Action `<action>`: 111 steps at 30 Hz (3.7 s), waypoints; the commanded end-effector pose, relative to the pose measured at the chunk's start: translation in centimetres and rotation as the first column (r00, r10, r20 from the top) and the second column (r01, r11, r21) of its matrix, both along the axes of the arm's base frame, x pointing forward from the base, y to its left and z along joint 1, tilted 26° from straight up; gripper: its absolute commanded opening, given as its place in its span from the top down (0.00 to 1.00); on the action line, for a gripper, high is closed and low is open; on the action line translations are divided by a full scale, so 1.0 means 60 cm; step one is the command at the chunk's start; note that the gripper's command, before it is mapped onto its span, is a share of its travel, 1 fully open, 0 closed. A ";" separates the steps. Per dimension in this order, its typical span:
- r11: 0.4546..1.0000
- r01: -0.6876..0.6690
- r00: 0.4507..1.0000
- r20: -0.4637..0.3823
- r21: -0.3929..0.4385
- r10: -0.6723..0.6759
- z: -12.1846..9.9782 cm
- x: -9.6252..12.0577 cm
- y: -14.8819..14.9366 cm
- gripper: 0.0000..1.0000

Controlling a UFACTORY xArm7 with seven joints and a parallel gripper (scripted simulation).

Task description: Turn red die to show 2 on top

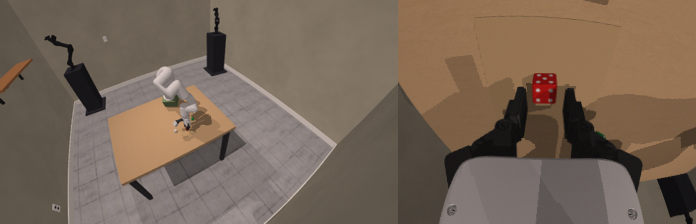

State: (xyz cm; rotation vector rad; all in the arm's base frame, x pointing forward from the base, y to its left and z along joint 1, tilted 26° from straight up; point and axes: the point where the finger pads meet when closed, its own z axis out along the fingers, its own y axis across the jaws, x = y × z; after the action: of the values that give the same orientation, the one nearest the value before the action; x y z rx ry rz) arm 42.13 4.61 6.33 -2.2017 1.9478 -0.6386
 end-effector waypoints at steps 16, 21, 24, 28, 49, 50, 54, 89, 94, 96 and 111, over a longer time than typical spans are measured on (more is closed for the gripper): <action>1.000 -0.001 1.000 0.002 0.001 0.001 0.002 0.002 0.002 0.58; 1.000 -0.001 1.000 0.002 0.001 0.001 0.002 0.003 0.002 0.58; 1.000 -0.001 1.000 0.002 0.001 0.001 0.002 0.003 0.002 0.58; 1.000 -0.001 1.000 0.002 0.001 0.001 0.002 0.003 0.002 0.58; 1.000 -0.001 1.000 0.002 0.001 0.001 0.002 0.003 0.002 0.58; 1.000 -0.001 1.000 0.002 0.001 0.001 0.002 0.003 0.002 0.58; 1.000 -0.001 1.000 0.002 0.001 0.001 0.002 0.003 0.002 0.58; 1.000 0.007 1.000 -0.002 -0.015 -0.007 0.080 -0.034 0.017 0.58; 0.993 0.048 0.999 -0.007 -0.108 -0.049 0.075 -0.039 0.015 0.58; 0.985 0.068 0.998 0.007 -0.156 -0.067 0.075 -0.038 0.016 0.58; 0.952 0.124 0.992 0.061 -0.281 -0.111 0.077 -0.033 0.026 0.58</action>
State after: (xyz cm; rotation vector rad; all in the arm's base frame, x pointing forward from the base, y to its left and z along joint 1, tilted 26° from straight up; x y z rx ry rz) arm 40.16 6.02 11.00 -2.2104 2.0774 -0.9951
